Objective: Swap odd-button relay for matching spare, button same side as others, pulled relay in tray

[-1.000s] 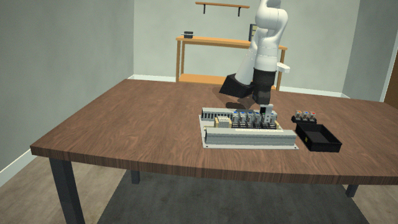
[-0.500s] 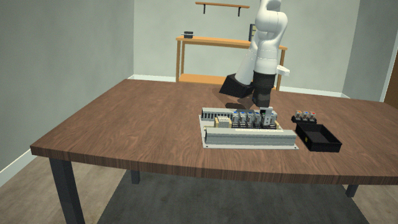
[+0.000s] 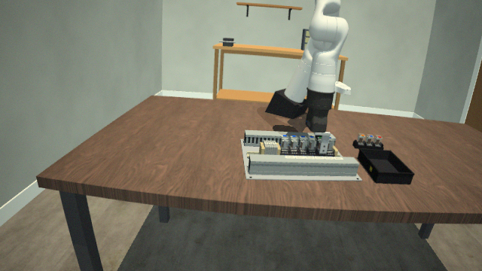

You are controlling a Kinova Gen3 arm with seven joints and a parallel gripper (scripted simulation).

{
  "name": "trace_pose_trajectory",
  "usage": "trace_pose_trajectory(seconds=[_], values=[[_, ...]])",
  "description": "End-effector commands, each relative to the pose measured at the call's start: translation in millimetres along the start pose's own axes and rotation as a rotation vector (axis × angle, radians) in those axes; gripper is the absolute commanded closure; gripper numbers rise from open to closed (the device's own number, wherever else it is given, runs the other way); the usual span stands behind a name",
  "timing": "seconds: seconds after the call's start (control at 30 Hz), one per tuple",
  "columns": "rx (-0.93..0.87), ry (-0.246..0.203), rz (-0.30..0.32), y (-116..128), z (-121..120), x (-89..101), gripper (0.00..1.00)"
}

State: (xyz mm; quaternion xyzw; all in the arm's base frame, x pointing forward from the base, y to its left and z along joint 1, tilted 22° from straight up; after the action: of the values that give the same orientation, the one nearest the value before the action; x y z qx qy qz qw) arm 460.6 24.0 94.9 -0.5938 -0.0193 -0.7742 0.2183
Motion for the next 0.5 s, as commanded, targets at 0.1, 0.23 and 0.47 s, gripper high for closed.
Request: trace_pose_trajectory(seconds=[0.1,0.23,0.47], values=[[0.0,0.001,-0.001,0.1,0.4,0.9,0.0],[0.001,0.0,0.0,-0.3,0.3,1.3,0.0],[0.002,0.0,0.001,-0.8,0.3,1.9,0.0]])
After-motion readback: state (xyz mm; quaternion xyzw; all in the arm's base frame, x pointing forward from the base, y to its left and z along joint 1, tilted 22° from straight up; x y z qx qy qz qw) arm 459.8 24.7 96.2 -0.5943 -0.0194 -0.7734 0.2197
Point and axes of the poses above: the point where the finger pads meet when closed, its own x axis back along the fingers, its own z axis across the jaws, y = z × x, the point moved 2 cm from there along x, back along the fingers, and after that the axes turned 13 degrees about x, right-handed, at the moved point
